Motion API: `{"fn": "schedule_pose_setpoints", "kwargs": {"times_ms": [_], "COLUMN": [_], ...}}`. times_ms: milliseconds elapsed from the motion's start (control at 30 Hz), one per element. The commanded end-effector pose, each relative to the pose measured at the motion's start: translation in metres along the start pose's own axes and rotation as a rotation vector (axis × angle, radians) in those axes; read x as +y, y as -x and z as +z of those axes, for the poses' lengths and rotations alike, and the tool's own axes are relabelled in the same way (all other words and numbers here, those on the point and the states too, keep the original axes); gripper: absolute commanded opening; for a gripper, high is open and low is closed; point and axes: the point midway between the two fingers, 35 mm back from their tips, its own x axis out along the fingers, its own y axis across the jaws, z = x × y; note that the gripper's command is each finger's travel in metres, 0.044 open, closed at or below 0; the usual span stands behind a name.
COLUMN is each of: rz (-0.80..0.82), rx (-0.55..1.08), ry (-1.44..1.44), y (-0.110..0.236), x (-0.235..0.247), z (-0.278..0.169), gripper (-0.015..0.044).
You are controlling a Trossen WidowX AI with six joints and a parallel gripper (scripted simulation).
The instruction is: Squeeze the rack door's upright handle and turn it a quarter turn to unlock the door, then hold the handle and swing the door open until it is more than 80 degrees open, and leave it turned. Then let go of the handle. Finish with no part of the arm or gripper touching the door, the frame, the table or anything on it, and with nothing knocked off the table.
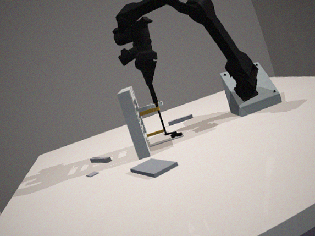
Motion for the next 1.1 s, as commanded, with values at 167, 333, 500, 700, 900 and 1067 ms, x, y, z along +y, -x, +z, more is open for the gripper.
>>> {"fn": "schedule_pose_setpoints", "kwargs": {"times_ms": [167,333,500,700,900,1067], "rz": [-0.018,-0.032,-0.047,-0.065,-0.073,-0.073], "rx": [0.051,0.076,0.1,0.129,0.14,0.14], "ry": [-0.028,-0.04,-0.052,-0.067,-0.072,-0.072], "y": [-0.015,-0.023,-0.031,-0.04,-0.044,-0.044], "x": [-0.001,-0.001,-0.001,-0.001,-0.001,-0.001], "z": [-0.002,-0.003,-0.003,-0.004,-0.004,-0.004], "gripper": [0.0281,0.0281,0.0281,0.0281,0.0229,0.0117]}}
